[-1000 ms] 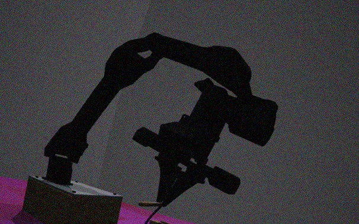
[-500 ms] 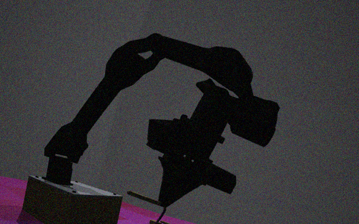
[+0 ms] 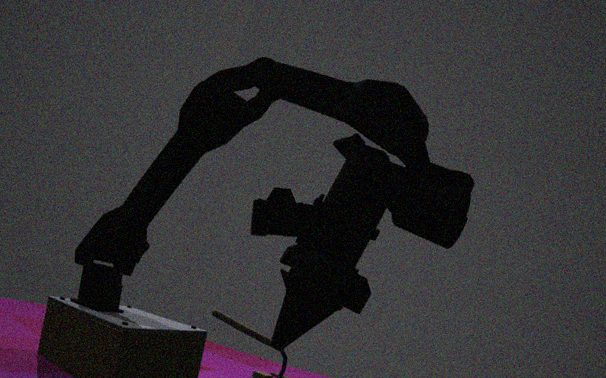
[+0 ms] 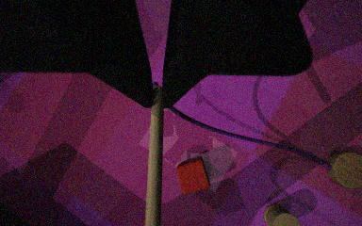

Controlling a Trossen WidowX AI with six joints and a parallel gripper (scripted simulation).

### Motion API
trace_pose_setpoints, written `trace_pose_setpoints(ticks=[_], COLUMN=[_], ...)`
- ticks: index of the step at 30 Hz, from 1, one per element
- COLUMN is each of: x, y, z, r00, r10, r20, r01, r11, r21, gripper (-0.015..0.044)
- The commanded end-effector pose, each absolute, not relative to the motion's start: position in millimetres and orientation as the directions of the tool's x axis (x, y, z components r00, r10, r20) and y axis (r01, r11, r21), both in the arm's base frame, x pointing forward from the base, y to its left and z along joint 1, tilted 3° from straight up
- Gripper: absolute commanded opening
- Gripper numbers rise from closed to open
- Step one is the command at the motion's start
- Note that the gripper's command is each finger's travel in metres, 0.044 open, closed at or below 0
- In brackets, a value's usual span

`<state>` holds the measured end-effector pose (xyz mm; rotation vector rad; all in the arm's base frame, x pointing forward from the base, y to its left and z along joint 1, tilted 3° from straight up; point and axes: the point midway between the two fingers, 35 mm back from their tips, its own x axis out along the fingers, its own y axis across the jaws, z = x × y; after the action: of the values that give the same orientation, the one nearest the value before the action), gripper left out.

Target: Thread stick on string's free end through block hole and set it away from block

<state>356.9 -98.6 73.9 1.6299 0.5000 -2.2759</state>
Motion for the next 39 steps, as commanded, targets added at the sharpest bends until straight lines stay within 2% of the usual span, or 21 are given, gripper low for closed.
trace_pose_setpoints(ticks=[1,9,15,29,35,39], x=[357,358,358,381,383,389], y=[-99,-98,-98,-95,-94,-94], z=[73,73,73,73,73,73], r00=[-0.319,-0.319,-0.319,-0.295,-0.293,-0.278], r10=[-0.043,-0.048,-0.048,-0.147,-0.153,-0.177], r20=[-0.947,-0.947,-0.947,-0.944,-0.944,-0.944], r01=[0.313,0.063,0.042,0.368,0.389,0.470], r11=[-0.948,-0.998,-0.998,-0.929,-0.921,-0.882], r21=[-0.063,0.029,0.037,0.030,0.029,0.027], gripper=[0.0000,0.0000,0.0000,0.0000,0.0000,0.0000])
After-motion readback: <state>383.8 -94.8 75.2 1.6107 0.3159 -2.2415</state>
